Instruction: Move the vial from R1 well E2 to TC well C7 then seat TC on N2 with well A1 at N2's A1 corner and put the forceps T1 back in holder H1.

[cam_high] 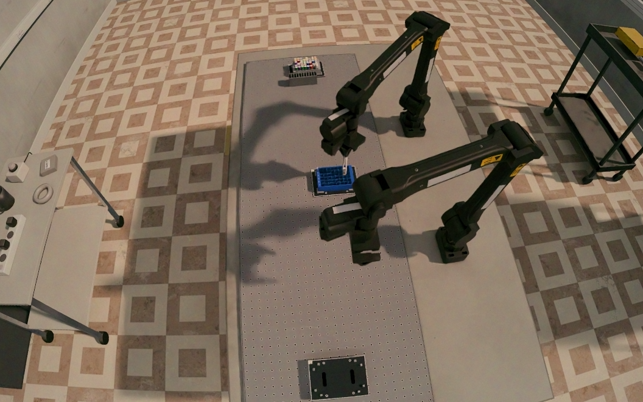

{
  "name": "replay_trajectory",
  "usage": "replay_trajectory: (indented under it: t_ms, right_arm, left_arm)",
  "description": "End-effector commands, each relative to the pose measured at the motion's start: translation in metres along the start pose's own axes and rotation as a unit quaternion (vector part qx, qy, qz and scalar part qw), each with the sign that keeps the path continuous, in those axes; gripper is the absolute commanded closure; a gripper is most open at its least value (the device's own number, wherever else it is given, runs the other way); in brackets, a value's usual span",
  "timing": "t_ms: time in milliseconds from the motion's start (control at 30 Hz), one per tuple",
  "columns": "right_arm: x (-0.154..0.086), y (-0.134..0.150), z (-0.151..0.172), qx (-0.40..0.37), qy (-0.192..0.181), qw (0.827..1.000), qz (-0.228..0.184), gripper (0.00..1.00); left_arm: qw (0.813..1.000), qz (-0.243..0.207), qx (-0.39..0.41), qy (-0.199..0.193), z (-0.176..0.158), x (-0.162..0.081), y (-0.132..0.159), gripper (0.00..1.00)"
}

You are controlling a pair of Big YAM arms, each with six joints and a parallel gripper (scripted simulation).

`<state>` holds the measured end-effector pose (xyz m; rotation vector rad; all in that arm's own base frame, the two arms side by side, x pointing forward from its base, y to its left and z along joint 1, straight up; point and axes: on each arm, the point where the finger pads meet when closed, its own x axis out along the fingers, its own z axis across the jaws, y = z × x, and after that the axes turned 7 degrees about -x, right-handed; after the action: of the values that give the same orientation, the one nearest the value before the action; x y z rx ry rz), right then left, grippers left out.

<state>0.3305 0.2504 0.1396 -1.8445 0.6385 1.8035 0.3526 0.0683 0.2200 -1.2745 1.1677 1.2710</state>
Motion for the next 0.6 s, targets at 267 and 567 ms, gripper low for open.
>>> replay_trajectory:
  t_ms: [267,567]
  right_arm:
    - [0.004,-0.0032,-0.0007,-0.001,0.002,1.0,-0.005,0.91]
    - [0.0042,-0.0061,-0.0012,-0.001,0.003,1.0,-0.005,0.91]
  left_arm:
    - [1.0,-0.017,-0.003,-0.003,0.0021,-0.0139,-0.0085,0.0]
    - [1.0,-0.017,-0.003,-0.003,0.0021,-0.0139,-0.0085,0.0]
